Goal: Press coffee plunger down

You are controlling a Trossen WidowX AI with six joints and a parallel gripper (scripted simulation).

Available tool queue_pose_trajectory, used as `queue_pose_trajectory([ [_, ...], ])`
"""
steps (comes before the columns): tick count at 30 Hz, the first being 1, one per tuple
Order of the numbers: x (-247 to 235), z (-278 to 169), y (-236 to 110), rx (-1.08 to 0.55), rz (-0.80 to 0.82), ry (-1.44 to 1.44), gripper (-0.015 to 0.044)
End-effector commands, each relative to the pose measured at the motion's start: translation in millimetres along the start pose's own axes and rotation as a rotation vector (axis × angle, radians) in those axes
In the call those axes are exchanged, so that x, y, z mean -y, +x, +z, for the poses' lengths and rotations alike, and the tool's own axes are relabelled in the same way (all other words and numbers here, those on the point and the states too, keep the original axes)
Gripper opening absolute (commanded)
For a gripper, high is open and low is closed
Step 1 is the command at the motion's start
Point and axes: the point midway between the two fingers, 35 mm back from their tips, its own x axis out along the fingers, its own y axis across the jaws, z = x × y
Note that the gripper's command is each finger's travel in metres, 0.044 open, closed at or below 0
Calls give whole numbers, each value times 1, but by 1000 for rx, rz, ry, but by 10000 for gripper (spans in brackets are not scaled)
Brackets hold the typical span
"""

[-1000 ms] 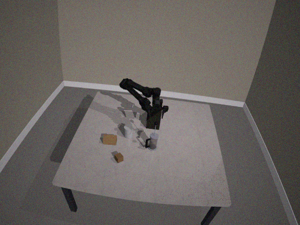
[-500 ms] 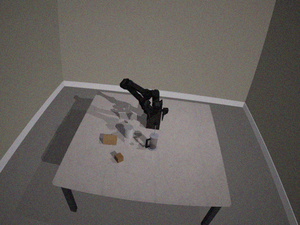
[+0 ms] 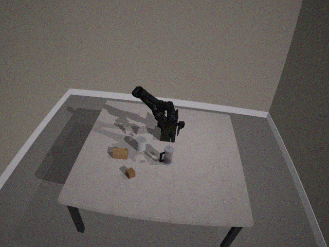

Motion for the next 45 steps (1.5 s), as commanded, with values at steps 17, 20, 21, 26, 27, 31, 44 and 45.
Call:
queue_pose_trajectory([
  [17, -1, -1, 3, 0, 2, -7, 119],
  [20, -1, -1, 3, 0, 2, -7, 119],
  [21, -1, -1, 3, 0, 2, -7, 119],
  [26, -1, -4, 5, -1, 3, -6, 119],
  [27, -2, -5, 6, -1, 3, -6, 119],
  [31, -3, -10, 11, -3, 4, -6, 119],
  [44, -6, -26, 25, -6, 7, -5, 119],
  [45, -6, -27, 26, -6, 7, -4, 119],
])
